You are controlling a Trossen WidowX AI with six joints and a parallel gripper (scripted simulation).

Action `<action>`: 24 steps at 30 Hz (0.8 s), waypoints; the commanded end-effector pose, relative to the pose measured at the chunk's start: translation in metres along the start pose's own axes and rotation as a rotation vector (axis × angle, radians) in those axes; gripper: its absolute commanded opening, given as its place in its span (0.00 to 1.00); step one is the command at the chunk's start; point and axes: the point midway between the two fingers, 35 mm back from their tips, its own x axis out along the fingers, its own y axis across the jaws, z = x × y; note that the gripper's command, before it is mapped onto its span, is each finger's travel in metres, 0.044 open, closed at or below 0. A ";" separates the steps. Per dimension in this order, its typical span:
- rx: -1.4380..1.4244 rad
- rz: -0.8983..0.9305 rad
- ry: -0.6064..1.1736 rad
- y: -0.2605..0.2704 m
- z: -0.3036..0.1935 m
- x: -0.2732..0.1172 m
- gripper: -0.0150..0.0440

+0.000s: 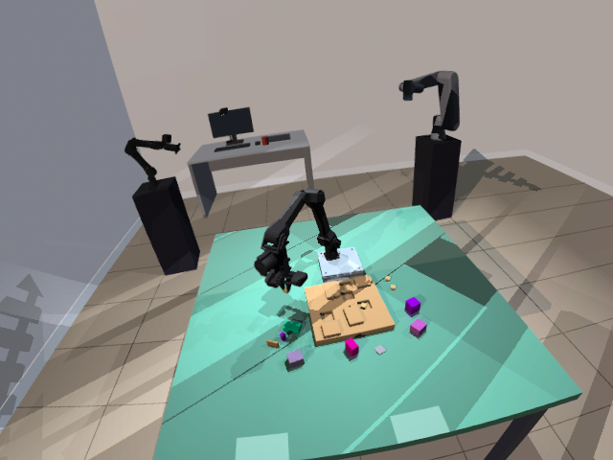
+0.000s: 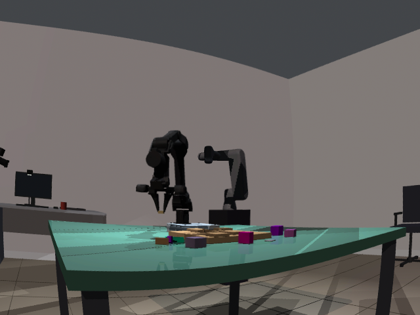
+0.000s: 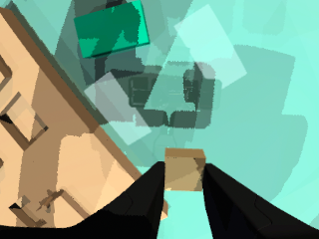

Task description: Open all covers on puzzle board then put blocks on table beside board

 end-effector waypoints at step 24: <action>-0.007 -0.001 0.002 -0.001 0.003 0.045 0.39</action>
